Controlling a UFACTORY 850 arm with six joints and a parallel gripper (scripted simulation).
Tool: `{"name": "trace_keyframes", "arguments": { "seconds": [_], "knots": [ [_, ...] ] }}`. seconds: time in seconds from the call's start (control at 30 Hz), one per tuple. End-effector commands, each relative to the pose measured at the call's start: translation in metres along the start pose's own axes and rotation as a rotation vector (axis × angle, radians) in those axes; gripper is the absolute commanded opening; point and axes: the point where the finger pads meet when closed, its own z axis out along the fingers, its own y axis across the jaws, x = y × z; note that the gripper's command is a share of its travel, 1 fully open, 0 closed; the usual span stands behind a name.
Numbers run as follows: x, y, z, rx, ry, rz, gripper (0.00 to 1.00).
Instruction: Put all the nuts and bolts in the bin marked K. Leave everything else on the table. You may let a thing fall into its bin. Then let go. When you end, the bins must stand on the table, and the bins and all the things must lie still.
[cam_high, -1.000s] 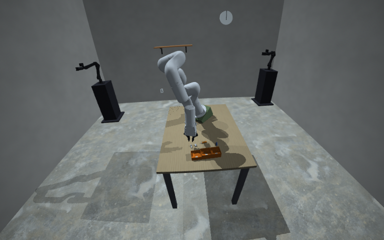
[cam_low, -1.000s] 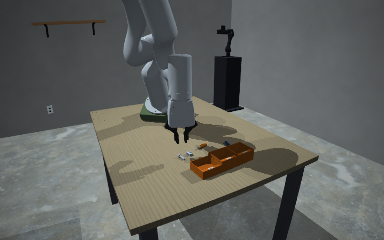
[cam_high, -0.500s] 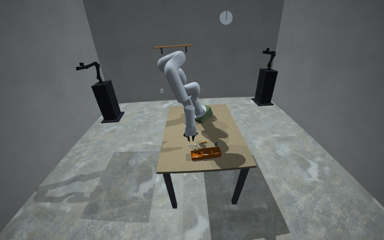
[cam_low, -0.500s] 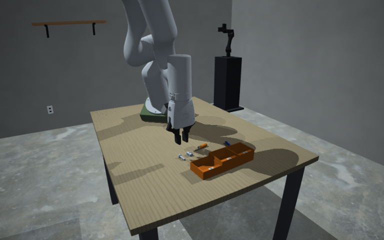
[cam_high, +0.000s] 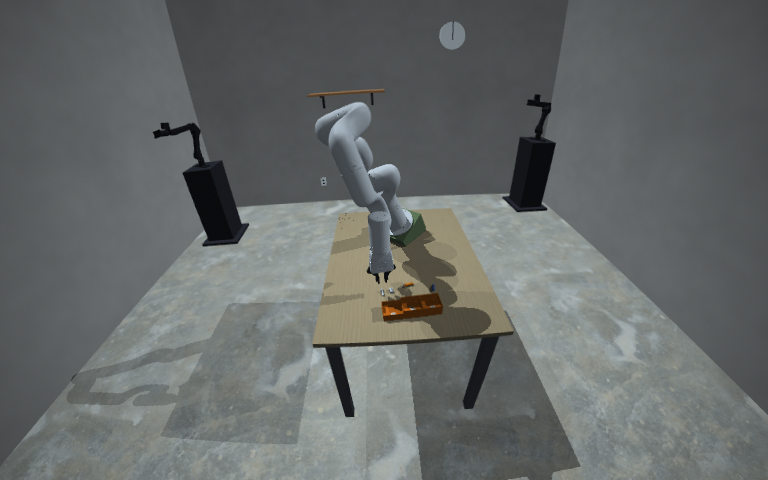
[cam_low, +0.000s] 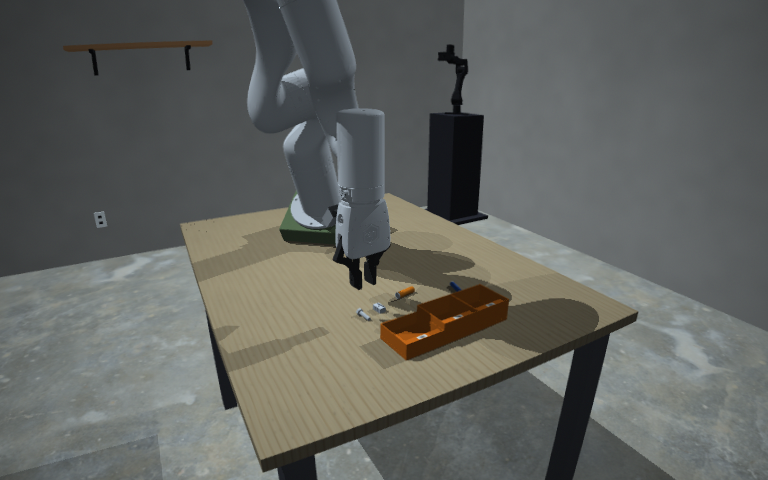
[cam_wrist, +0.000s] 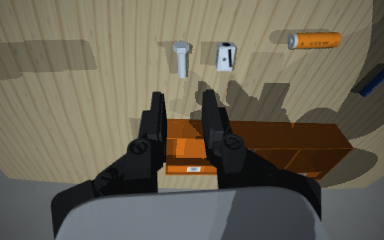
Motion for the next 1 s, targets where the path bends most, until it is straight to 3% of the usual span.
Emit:
{"name": "trace_keyframes", "arguments": {
  "seconds": [0.0,0.47,0.97],
  "knots": [
    [-0.001,0.000,0.000,0.000,-0.001,0.000,0.29],
    [-0.001,0.000,0.000,0.000,-0.001,0.000,0.29],
    [-0.001,0.000,0.052,0.000,-0.001,0.000,0.29]
  ]
}}
